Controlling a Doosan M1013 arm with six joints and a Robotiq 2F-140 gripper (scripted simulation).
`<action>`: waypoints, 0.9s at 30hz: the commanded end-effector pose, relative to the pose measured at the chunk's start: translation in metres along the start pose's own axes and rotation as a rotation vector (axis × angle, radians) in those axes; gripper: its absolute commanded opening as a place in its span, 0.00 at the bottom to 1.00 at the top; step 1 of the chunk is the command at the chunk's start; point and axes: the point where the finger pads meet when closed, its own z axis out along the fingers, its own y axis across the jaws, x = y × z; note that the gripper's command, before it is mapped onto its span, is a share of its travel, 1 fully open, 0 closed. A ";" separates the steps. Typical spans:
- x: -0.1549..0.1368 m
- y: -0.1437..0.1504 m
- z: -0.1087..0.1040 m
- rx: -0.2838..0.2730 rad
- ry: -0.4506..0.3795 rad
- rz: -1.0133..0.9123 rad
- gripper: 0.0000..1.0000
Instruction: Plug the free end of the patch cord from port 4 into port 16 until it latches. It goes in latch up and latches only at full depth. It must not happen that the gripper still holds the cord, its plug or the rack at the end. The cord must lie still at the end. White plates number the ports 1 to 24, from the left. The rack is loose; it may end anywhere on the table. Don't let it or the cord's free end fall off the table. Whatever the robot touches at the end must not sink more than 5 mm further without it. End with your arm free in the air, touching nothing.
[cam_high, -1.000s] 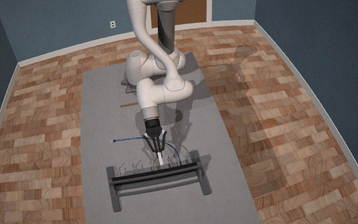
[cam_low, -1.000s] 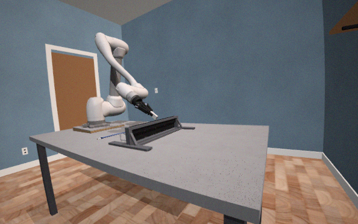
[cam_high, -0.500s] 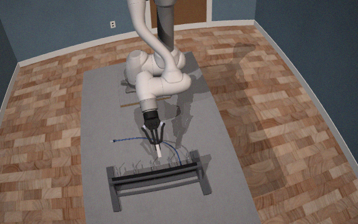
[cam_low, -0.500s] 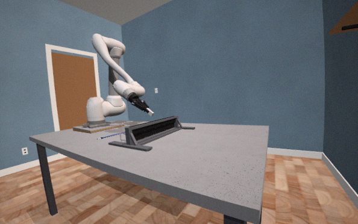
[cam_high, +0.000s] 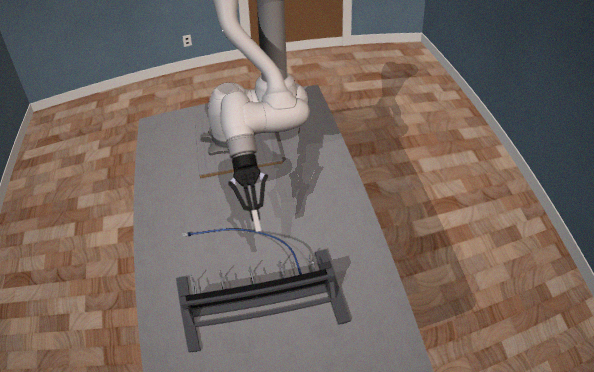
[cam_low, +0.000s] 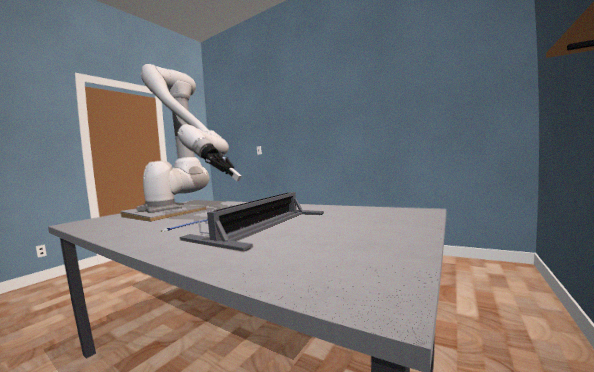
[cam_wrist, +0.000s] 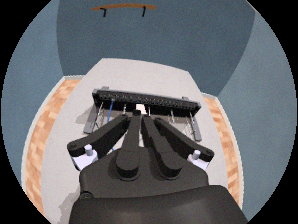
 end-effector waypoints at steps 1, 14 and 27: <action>0.000 0.000 -0.007 0.005 -0.001 0.001 0.00; 0.000 0.007 -0.007 0.005 -0.001 0.001 0.00; 0.000 0.047 -0.007 0.005 -0.001 0.001 0.00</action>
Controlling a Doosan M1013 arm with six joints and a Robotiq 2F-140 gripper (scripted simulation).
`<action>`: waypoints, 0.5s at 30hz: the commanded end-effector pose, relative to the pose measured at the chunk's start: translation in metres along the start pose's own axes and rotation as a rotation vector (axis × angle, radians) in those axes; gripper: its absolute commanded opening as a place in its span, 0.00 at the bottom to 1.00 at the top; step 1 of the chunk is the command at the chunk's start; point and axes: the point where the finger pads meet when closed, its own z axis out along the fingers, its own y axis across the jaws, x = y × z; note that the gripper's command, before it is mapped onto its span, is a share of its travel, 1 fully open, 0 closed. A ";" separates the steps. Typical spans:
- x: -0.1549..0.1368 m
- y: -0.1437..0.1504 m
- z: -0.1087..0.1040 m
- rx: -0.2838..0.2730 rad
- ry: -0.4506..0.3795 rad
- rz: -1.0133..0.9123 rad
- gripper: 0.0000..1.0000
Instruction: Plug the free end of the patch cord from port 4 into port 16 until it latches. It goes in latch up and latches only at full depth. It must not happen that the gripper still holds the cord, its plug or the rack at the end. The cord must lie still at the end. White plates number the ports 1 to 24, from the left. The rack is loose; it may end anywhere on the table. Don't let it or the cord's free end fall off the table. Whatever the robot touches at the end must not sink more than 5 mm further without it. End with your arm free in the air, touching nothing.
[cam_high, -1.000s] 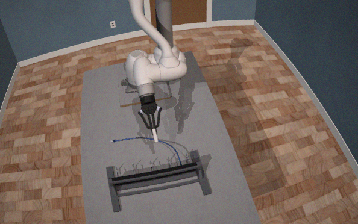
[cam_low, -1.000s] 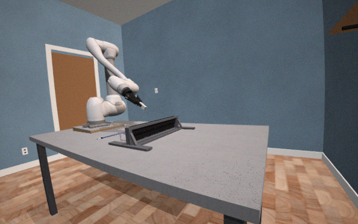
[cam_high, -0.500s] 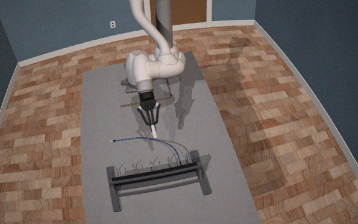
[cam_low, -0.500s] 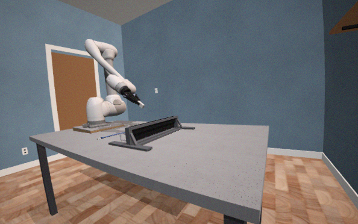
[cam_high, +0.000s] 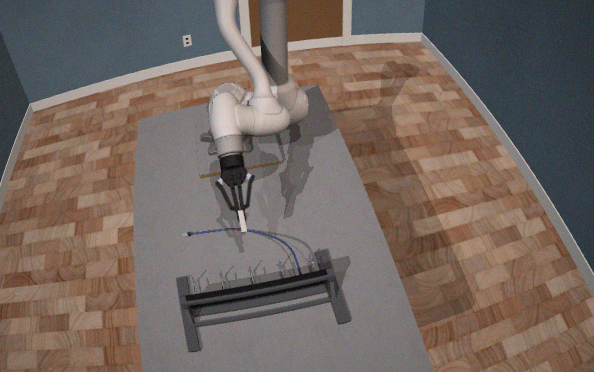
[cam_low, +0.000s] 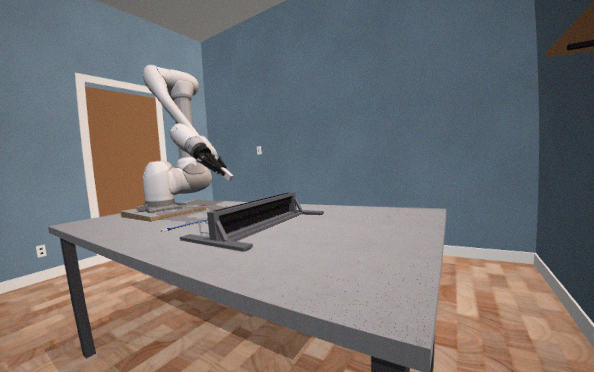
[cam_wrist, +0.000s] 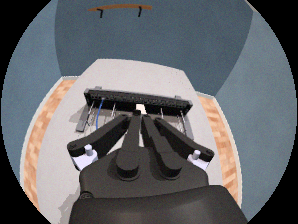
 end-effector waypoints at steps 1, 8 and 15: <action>0.001 0.011 0.000 0.020 -0.007 0.001 0.00; 0.001 0.047 0.001 0.020 -0.007 0.001 0.00; 0.001 0.058 0.001 0.020 -0.007 0.001 0.00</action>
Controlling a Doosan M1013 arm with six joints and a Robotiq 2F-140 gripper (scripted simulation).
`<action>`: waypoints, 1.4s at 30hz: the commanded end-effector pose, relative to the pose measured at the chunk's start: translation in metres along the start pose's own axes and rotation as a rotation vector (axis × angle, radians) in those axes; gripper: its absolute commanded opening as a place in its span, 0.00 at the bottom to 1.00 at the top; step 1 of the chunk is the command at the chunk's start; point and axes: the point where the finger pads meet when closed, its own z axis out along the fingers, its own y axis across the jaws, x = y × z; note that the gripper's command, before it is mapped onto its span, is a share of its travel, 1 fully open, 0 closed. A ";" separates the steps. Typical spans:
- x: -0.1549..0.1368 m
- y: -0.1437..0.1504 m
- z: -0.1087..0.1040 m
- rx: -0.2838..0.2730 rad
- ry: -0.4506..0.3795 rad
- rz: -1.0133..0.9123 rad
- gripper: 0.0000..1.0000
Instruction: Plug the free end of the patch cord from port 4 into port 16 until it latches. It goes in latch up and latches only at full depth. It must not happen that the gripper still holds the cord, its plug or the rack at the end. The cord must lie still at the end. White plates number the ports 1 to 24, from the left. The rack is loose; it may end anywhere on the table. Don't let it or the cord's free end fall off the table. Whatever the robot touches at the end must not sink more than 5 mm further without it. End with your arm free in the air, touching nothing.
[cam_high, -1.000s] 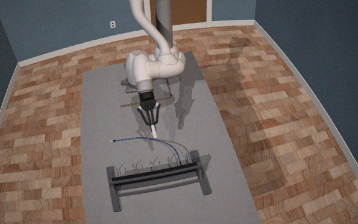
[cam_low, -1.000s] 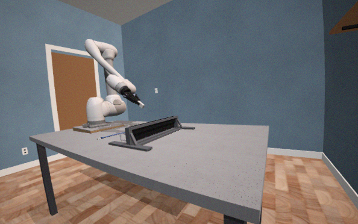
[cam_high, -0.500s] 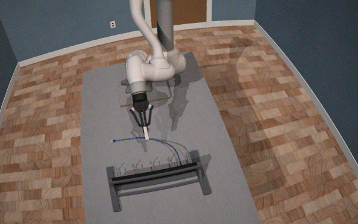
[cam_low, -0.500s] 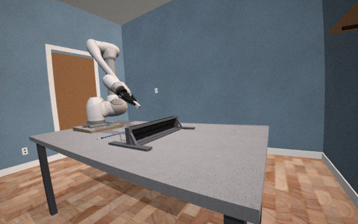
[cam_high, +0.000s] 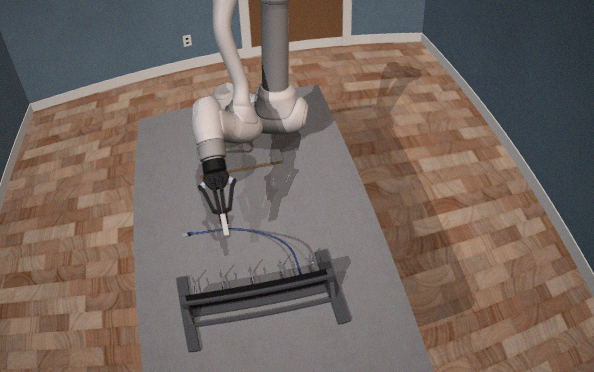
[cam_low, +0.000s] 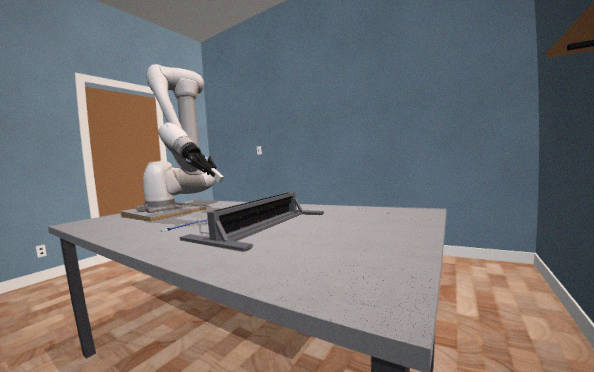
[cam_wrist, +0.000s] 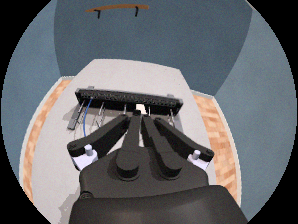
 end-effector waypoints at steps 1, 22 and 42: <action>0.001 0.003 0.000 0.011 -0.007 0.001 0.00; 0.000 0.002 0.082 0.011 -0.007 0.001 0.00; 0.000 0.001 0.140 0.011 -0.007 0.001 0.00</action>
